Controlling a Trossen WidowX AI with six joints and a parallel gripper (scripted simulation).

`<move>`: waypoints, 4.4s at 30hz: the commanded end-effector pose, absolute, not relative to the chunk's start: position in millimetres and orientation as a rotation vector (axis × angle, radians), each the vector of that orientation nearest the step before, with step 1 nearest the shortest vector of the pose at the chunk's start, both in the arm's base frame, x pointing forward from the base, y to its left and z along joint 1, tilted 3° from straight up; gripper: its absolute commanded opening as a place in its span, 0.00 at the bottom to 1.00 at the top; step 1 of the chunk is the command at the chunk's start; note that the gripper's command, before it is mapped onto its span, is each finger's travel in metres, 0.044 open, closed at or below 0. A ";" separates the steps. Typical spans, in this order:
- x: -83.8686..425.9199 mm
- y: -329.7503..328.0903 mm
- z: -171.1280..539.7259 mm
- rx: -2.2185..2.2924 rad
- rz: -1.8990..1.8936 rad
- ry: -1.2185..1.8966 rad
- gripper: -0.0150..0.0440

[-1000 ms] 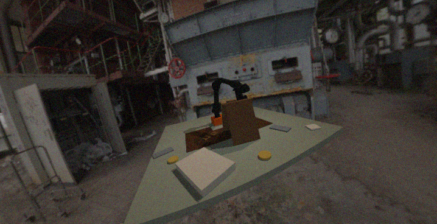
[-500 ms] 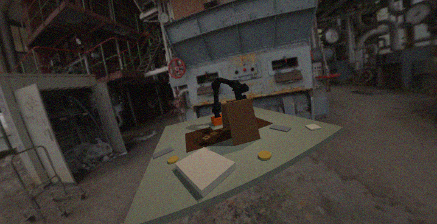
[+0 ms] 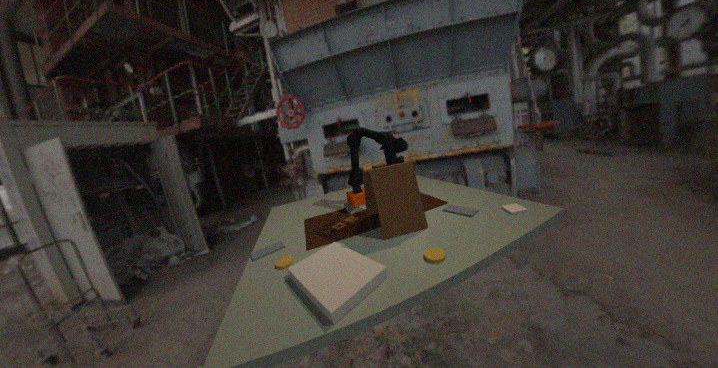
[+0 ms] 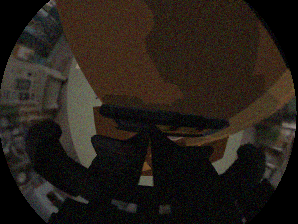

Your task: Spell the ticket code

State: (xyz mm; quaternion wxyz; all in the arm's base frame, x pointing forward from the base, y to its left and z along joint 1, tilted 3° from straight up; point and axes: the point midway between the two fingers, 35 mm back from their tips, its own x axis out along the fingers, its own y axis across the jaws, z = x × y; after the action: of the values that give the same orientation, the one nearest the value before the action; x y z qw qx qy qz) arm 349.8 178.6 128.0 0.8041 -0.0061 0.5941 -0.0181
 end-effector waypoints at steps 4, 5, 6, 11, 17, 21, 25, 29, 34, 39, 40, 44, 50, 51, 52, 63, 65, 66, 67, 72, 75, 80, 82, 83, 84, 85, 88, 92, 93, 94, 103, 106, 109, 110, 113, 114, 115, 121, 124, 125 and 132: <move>349.0 175.6 126.5 -0.019 -0.034 1.276 0.25; 349.0 175.2 126.5 -0.019 -0.034 1.276 0.25; 349.0 174.9 126.5 -0.019 -0.034 1.276 0.25; 349.1 173.8 126.6 -0.019 -0.034 1.276 0.25; 342.5 177.7 132.3 -0.019 -0.034 1.277 0.25; 339.1 177.8 134.7 -0.019 -0.034 1.277 0.25; 334.3 177.7 137.9 -0.019 -0.034 1.277 0.25; 331.5 177.6 139.6 -0.019 -0.034 1.278 0.25; 326.5 177.5 142.2 -0.019 -0.034 1.278 0.25; 324.0 177.3 143.2 -0.019 -0.034 1.278 0.25; 324.0 177.3 143.2 -0.019 -0.034 1.278 0.25; 313.7 174.8 166.7 -0.186 0.150 1.200 0.43; 277.1 160.3 213.4 -0.613 0.501 0.939 0.70; 270.6 157.4 219.7 -0.687 0.548 0.887 0.74; 264.1 154.4 225.7 -0.761 0.592 0.832 0.79; 221.8 133.3 254.6 -1.255 0.785 0.439 1.00; 221.8 133.3 254.6 -1.255 0.785 0.439 1.00; 221.8 133.3 254.6 -1.255 0.785 0.439 1.00; 221.8 133.3 254.6 -1.255 0.785 0.439 1.00; 221.8 133.3 254.6 -1.255 0.785 0.439 1.00; 221.8 133.3 254.6 -1.255 0.785 0.439 1.00; 221.8 133.3 254.6 -1.255 0.785 0.439 1.00; 221.8 133.3 254.6 -1.255 0.785 0.439 1.00; 221.8 133.3 254.6 -1.255 0.785 0.439 1.00; 221.8 133.3 254.6 -1.255 0.785 0.439 1.00; 221.8 133.3 254.6 -1.255 0.785 0.439 1.00; 221.8 133.3 254.6 -1.255 0.785 0.439 1.00; 235.4 123.1 247.6 -1.236 0.749 0.507 0.83; 242.7 116.7 243.6 -1.224 0.728 0.544 0.83; 251.4 108.5 238.5 -1.208 0.703 0.589 0.83; 317.6 4.4 173.3 -0.979 0.497 1.026 0.83; 327.0 -32.5 148.9 -0.885 0.448 1.145 0.83; 331.3 -68.2 121.7 -0.785 0.411 1.242 0.83; 331.8 -79.6 112.1 -0.748 0.400 1.267 0.83; 329.5 -108.9 87.5 -0.662 0.378 1.340 0.83; 327.8 -117.8 80.1 -0.638 0.375 1.366 0.83; 325.1 -128.4 71.0 -0.609 0.373 1.397 0.83; 318.9 -165.0 39.2 -0.499 0.368 1.498 0.83; 319.2 -165.8 38.5 -0.496 0.368 1.500 0.83; 319.2 -165.8 38.5 -0.496 0.368 1.500 0.83; 320.5 -166.9 21.0 -0.496 0.368 1.500 0.83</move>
State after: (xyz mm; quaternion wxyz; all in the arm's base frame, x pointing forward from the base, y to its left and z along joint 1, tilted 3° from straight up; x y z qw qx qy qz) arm 320.0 -165.1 36.7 0.6910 -0.2238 0.6684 0.1604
